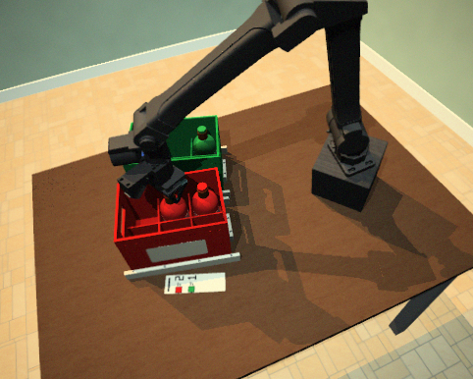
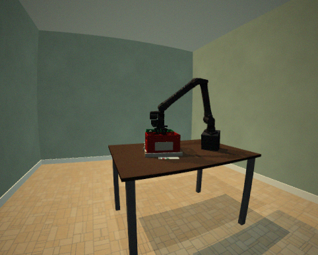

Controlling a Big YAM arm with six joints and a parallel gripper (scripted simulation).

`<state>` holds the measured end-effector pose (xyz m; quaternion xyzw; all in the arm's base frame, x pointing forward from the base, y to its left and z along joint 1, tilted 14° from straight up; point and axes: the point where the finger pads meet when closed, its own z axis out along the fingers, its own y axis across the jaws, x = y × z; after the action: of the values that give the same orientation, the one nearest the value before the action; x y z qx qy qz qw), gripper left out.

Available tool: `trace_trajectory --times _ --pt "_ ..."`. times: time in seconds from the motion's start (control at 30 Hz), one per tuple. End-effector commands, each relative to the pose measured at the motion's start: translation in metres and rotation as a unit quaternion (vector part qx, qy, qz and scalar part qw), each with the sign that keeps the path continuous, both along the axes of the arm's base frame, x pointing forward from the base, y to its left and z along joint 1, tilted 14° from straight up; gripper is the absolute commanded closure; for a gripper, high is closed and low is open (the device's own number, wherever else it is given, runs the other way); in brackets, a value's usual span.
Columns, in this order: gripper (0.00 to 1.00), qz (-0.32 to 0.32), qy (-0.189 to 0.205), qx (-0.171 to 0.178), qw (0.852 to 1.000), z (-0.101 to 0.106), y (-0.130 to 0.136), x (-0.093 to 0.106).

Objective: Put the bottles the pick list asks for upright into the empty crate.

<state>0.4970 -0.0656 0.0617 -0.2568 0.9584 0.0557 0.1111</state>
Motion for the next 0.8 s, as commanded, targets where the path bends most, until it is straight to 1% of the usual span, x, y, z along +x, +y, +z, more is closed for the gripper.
trace_trajectory --times 0.0,0.6,0.63,0.67,0.7,0.77 --pt "0.39 -0.004 -0.005 -0.003 1.000 -0.005 -0.012 0.005" --pt "0.39 -0.004 0.001 -0.001 1.000 -0.010 -0.012 0.000" --pt "0.39 -0.004 -0.009 -0.003 1.000 0.011 -0.013 0.002" --pt "0.39 -0.004 -0.023 -0.006 1.000 0.026 -0.015 0.009" --pt "0.39 -0.004 -0.031 -0.008 0.999 0.035 -0.017 0.015" --pt "0.39 -0.004 -0.032 -0.008 0.999 0.041 -0.018 0.014"
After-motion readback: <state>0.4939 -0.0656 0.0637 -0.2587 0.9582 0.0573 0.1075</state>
